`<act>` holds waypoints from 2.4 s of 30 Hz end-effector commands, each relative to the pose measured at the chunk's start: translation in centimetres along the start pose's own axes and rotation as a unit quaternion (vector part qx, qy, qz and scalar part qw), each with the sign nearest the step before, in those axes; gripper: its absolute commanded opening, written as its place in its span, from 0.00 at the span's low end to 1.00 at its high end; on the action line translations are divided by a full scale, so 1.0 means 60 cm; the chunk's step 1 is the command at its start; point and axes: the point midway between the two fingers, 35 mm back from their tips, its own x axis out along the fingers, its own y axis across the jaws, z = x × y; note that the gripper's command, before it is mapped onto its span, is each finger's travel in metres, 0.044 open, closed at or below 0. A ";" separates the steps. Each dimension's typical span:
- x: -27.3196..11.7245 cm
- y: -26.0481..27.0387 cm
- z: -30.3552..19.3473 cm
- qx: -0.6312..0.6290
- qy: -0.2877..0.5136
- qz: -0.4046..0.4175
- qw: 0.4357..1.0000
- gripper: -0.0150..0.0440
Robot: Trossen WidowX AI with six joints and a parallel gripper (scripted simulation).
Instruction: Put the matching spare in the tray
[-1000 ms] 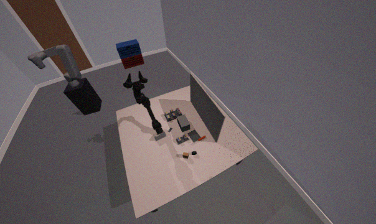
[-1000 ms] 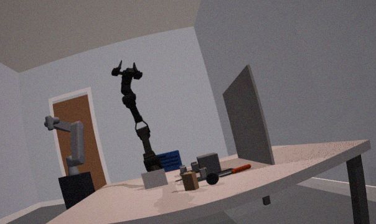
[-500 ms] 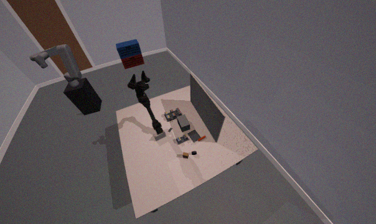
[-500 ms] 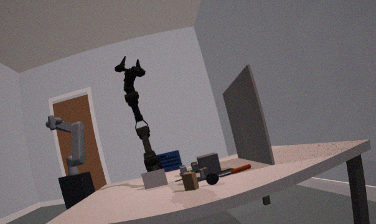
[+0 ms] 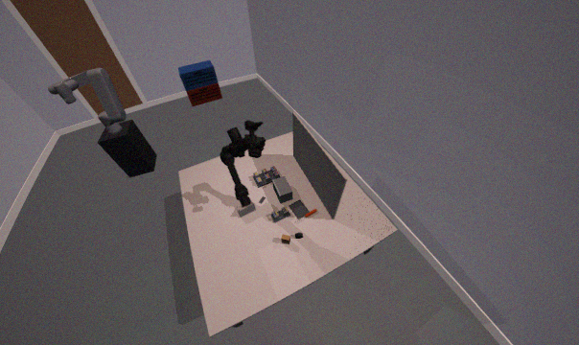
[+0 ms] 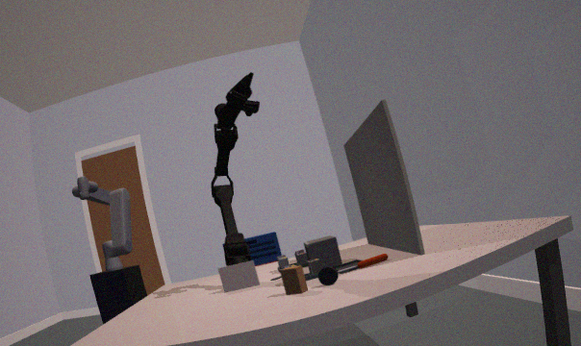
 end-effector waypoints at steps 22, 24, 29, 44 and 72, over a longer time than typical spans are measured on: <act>-0.111 0.171 0.633 0.474 -0.255 0.592 0.600 1.00; -0.147 0.171 0.670 0.477 -0.240 0.644 0.548 1.00; -0.253 0.164 0.750 0.454 -0.172 0.775 0.405 1.00; -0.403 0.131 0.810 0.356 -0.008 0.907 0.226 1.00; -0.605 -0.096 0.737 0.202 -0.461 0.771 0.390 1.00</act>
